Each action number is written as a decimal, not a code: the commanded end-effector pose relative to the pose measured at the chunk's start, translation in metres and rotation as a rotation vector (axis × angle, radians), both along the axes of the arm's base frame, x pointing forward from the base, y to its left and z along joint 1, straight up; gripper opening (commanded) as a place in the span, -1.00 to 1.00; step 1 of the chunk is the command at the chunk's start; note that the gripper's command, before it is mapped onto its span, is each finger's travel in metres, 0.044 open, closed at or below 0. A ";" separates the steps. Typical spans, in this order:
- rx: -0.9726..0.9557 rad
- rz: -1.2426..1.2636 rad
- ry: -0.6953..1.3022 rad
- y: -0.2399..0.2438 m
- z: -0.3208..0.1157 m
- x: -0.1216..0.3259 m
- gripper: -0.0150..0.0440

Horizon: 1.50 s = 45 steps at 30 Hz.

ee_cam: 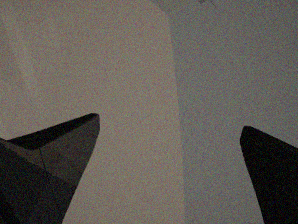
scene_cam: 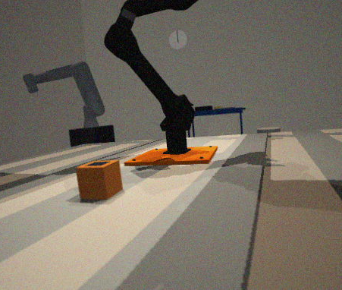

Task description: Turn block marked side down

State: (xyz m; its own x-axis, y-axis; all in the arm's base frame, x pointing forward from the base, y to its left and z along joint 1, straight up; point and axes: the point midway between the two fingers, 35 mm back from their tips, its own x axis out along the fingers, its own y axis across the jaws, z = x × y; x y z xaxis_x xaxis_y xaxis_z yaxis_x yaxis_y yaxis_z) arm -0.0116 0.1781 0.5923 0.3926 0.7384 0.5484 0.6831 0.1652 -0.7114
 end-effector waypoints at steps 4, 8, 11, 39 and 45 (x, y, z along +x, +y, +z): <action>-0.099 -0.150 -0.186 0.018 -0.002 -0.002 1.00; -0.282 -0.380 -0.473 0.051 -0.011 0.002 1.00; -0.440 -0.539 -0.681 0.077 -0.021 0.012 1.00; -2.274 -0.307 -2.194 0.104 -0.251 0.319 1.00; -2.362 0.358 -2.398 0.036 -0.317 0.370 1.00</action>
State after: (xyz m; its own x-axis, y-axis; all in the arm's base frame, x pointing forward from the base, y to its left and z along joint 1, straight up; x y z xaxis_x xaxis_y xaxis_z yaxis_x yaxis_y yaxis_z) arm 0.3394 0.2453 0.3021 0.7969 0.2977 -0.5257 0.1141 0.7803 0.6149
